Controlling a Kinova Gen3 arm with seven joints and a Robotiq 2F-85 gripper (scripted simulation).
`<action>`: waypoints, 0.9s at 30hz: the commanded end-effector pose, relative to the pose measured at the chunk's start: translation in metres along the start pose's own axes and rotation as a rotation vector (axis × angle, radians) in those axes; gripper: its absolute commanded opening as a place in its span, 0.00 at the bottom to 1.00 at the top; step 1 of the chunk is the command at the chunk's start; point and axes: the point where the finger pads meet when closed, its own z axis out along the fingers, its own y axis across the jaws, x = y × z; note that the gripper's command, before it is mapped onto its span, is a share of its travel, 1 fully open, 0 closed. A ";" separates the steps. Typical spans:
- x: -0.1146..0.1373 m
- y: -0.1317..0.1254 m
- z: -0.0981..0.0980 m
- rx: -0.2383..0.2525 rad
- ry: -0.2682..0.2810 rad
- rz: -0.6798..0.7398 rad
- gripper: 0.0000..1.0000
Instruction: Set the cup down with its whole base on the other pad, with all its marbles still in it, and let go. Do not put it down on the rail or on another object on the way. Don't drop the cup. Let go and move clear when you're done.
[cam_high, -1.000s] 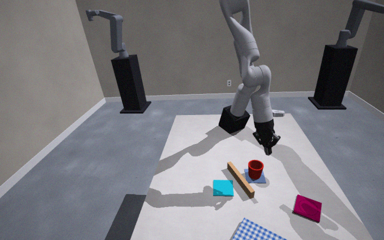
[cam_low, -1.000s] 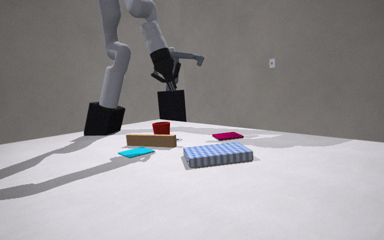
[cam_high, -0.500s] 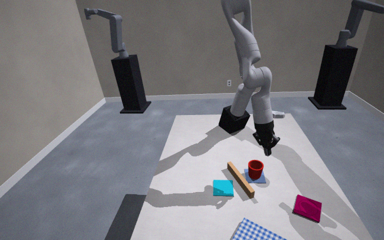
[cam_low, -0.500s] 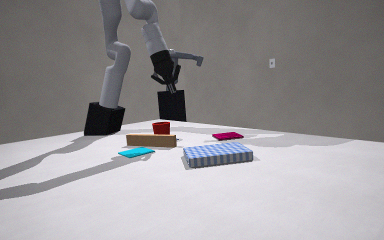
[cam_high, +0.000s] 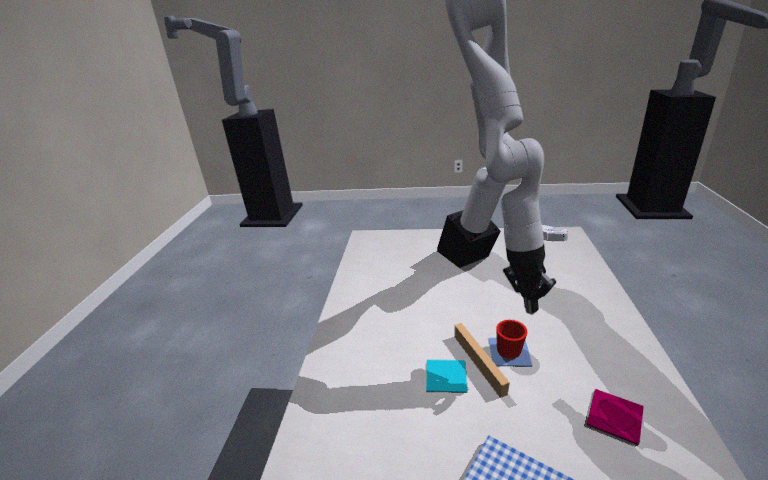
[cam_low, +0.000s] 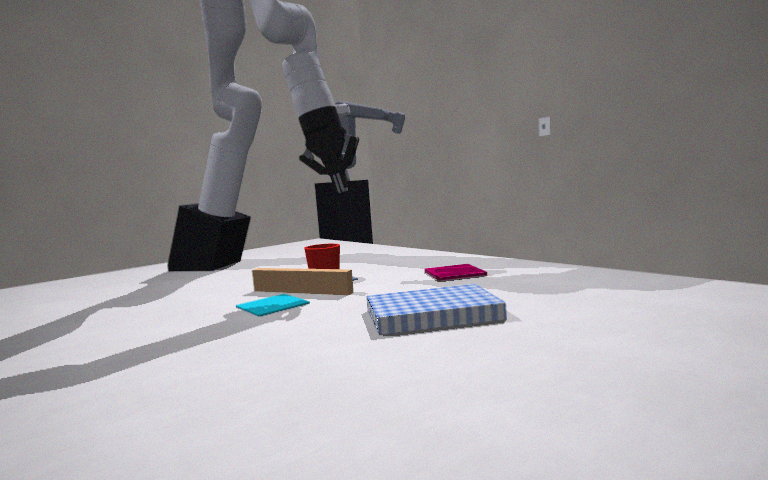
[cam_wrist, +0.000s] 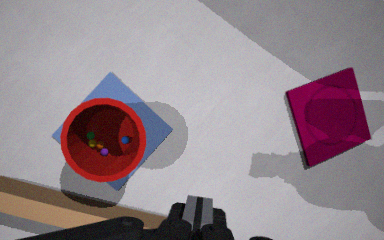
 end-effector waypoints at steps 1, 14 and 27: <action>0.004 0.000 0.003 0.005 -0.001 -0.003 0.00; 0.004 -0.005 0.008 0.022 -0.003 0.011 0.00; 0.005 -0.010 0.012 0.039 -0.005 0.024 0.00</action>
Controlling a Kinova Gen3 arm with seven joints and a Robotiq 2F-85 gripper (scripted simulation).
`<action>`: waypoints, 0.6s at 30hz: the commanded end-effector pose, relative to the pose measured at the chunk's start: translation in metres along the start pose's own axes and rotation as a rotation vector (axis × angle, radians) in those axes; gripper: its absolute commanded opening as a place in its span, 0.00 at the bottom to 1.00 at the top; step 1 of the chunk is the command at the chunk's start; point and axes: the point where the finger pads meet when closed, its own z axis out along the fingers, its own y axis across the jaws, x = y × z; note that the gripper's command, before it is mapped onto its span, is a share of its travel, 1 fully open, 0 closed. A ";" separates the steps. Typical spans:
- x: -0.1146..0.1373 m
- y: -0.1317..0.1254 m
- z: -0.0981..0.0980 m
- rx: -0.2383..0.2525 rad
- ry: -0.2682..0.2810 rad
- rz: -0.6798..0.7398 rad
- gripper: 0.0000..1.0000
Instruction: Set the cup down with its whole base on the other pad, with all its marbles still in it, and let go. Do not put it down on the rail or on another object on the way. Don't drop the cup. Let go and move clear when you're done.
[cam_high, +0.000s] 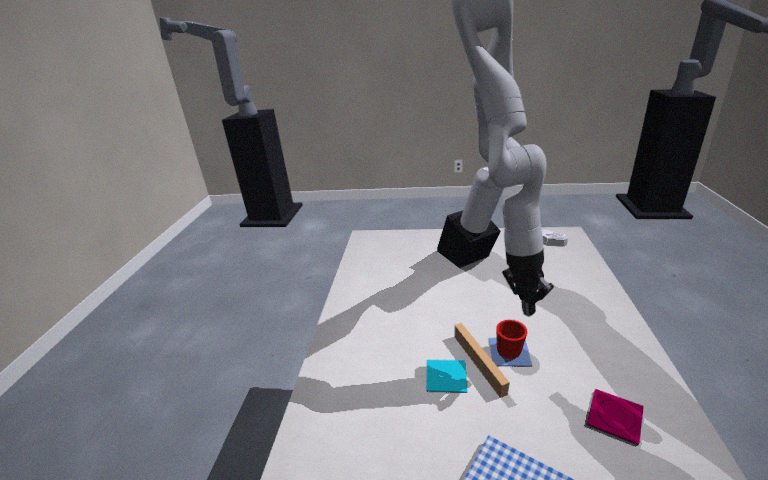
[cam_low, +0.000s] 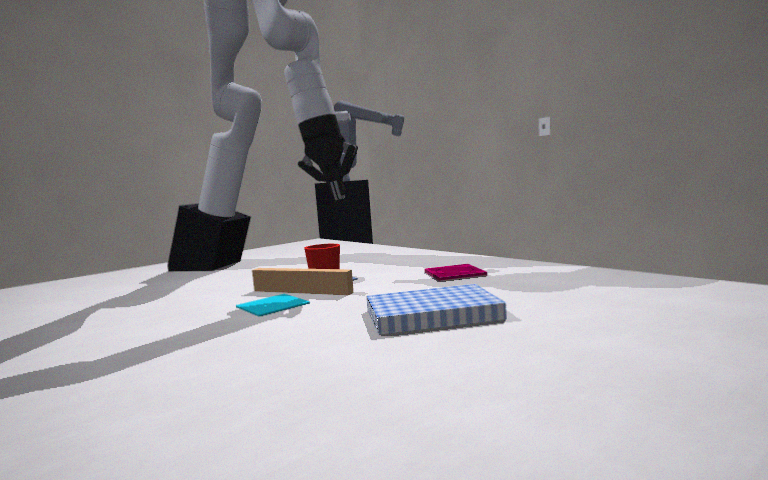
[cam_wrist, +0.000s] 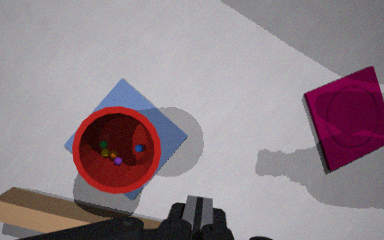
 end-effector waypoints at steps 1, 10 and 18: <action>0.002 0.001 0.001 -0.001 -0.003 -0.004 0.00; 0.003 -0.003 0.005 0.015 -0.005 0.008 0.00; 0.003 -0.008 0.009 0.030 -0.008 0.020 0.00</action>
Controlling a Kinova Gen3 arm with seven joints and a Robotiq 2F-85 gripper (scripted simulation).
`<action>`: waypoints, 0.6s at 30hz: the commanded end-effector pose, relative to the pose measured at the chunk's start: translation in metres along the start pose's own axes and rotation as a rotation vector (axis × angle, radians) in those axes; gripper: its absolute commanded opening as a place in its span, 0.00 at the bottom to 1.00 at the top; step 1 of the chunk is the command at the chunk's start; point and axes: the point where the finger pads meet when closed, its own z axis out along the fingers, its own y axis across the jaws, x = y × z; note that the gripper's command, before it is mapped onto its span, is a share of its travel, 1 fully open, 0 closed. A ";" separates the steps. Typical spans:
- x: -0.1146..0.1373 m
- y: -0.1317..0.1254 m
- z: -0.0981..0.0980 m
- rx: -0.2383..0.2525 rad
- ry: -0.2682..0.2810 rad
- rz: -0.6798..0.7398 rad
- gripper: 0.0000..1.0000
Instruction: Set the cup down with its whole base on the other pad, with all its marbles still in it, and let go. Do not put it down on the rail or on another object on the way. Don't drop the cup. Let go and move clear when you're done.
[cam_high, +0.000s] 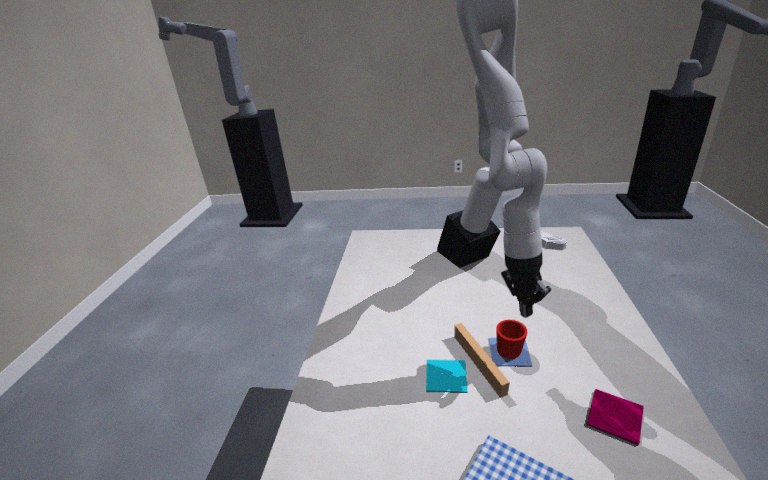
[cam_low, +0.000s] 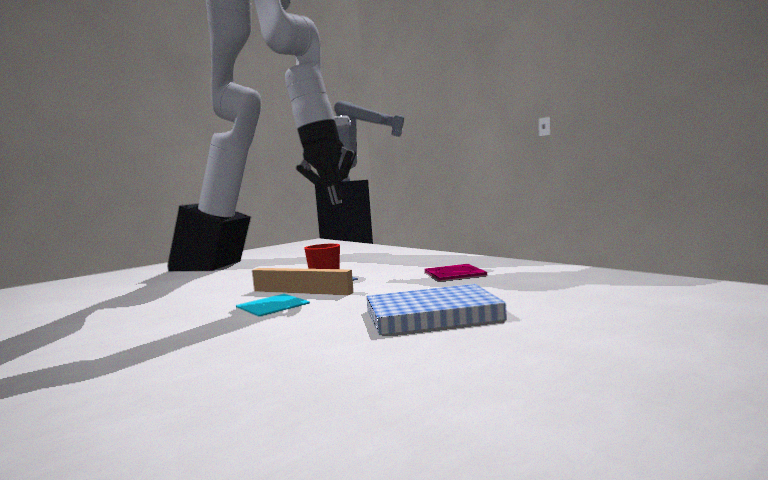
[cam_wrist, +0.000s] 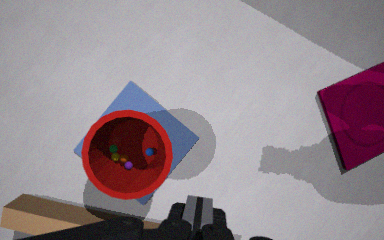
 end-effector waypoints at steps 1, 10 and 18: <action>0.003 0.001 0.002 0.004 -0.003 -0.006 0.00; 0.004 -0.004 0.006 0.018 -0.006 0.005 0.00; 0.004 -0.004 0.006 0.018 -0.005 0.006 0.00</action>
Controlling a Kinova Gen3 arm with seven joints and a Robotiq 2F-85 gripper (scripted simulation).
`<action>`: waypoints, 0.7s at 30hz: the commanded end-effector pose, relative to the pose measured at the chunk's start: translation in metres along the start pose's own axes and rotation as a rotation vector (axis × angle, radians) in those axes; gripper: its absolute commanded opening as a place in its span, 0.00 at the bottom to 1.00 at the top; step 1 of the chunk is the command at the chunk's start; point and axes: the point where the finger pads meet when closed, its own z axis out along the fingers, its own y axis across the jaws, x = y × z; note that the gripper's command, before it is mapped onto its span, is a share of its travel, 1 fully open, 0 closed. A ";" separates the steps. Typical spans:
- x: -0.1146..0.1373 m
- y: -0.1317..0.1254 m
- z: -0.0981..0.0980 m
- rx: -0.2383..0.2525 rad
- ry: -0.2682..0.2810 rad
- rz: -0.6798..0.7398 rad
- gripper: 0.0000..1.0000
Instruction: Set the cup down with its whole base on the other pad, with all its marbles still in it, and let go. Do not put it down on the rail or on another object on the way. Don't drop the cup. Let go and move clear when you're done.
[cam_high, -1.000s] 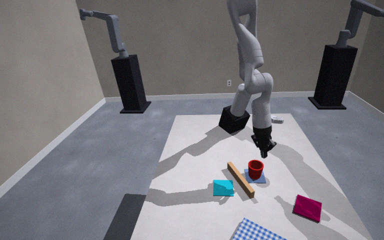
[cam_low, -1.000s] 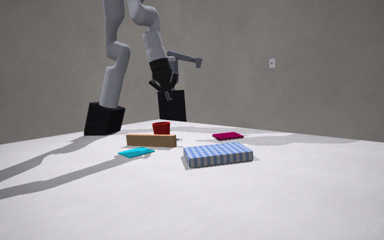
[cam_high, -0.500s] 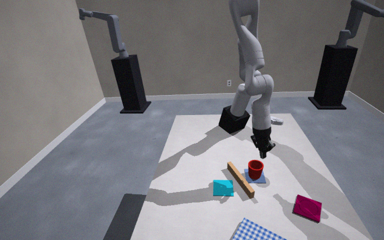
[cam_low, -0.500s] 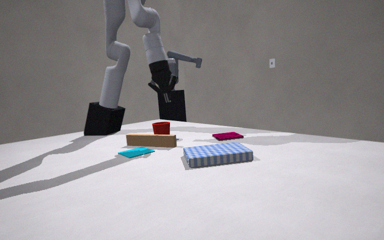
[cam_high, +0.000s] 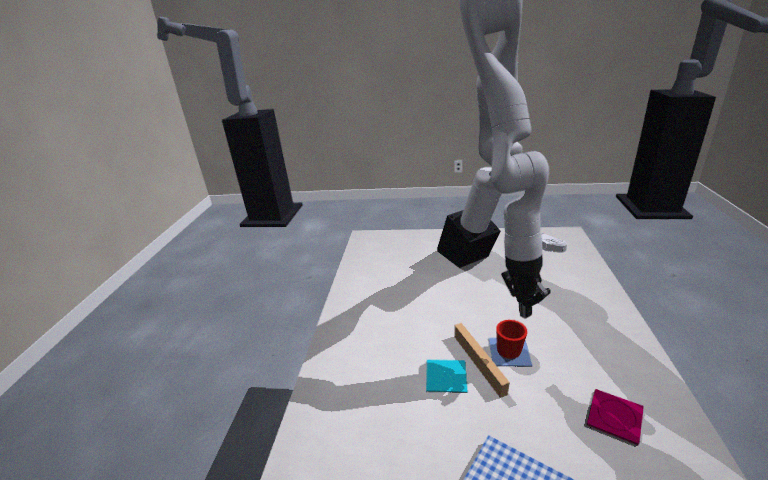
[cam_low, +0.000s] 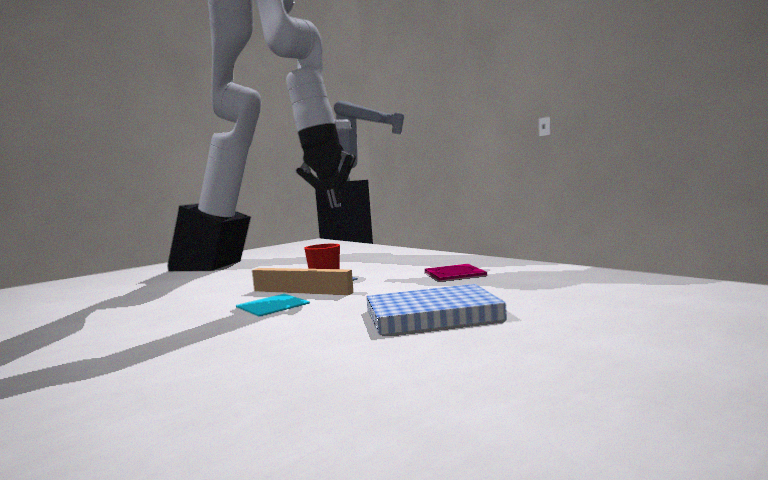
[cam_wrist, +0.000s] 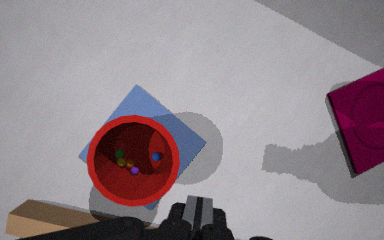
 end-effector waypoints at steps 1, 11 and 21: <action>0.001 0.001 0.000 -0.002 -0.004 -0.002 0.00; 0.001 -0.003 0.004 0.012 -0.007 0.009 0.00; 0.002 -0.007 0.007 0.024 -0.010 0.019 0.00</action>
